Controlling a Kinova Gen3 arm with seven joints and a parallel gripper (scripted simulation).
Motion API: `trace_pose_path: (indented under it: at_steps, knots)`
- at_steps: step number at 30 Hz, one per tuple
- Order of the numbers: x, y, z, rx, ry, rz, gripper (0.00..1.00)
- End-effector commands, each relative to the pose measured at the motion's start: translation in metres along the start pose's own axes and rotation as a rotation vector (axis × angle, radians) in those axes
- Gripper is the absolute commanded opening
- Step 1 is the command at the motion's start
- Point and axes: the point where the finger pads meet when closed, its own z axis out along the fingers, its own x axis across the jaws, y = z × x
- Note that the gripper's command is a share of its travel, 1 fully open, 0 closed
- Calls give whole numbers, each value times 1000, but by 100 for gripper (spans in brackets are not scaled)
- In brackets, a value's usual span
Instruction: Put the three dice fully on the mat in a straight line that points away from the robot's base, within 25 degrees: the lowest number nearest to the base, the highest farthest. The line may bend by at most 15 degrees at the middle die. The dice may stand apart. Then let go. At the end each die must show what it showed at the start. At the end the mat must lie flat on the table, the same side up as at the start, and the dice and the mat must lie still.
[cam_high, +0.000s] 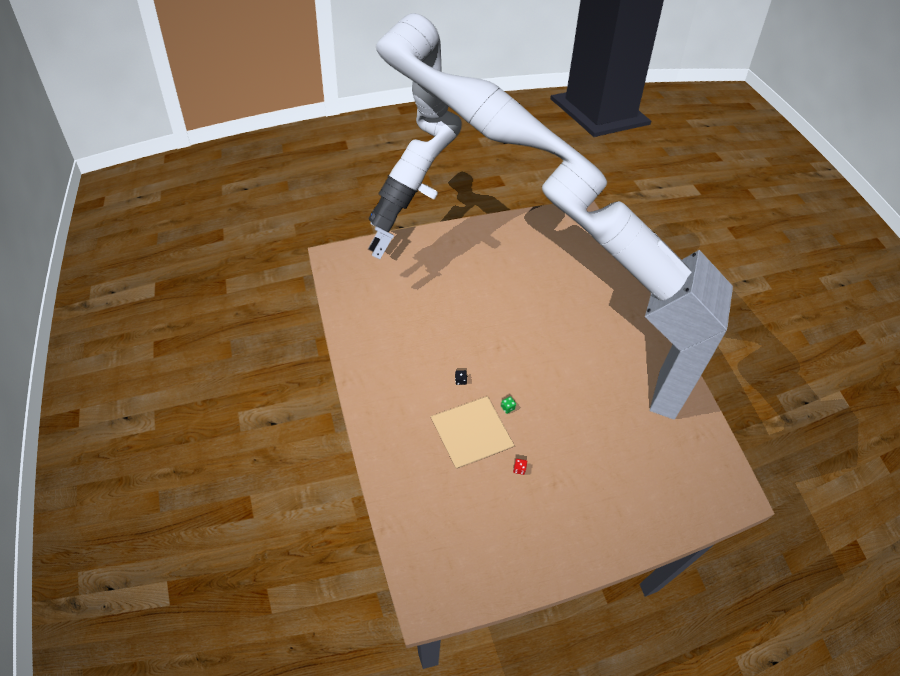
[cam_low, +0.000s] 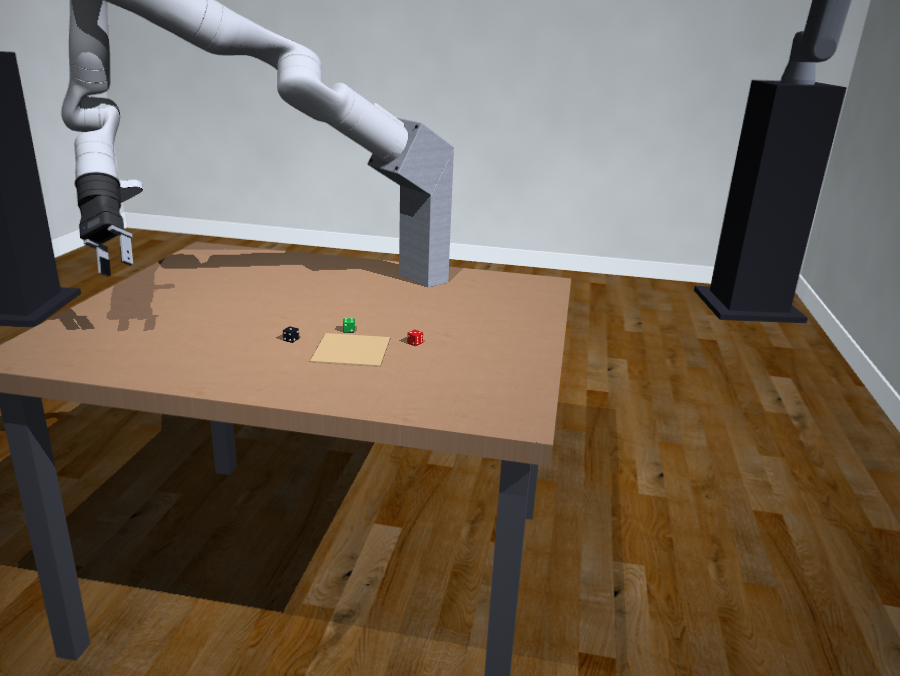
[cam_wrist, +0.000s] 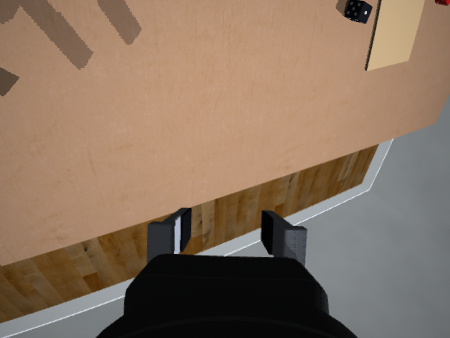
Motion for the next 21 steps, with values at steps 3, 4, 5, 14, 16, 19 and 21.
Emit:
trace_pose_path:
  at_steps: [3, 4, 5, 14, 16, 19, 21]
  knots:
    - [39, 39, 35, 14, -9, -119, 100]
    - [39, 39, 35, 14, -9, -119, 100]
    - [49, 46, 45, 21, -16, -145, 100]
    - [132, 59, 108, 113, -55, -325, 100]
    - [145, 55, 116, 133, -59, -350, 100]
    - [170, 45, 128, 178, -69, -401, 100]
    - [193, 29, 137, 229, -78, -451, 100]
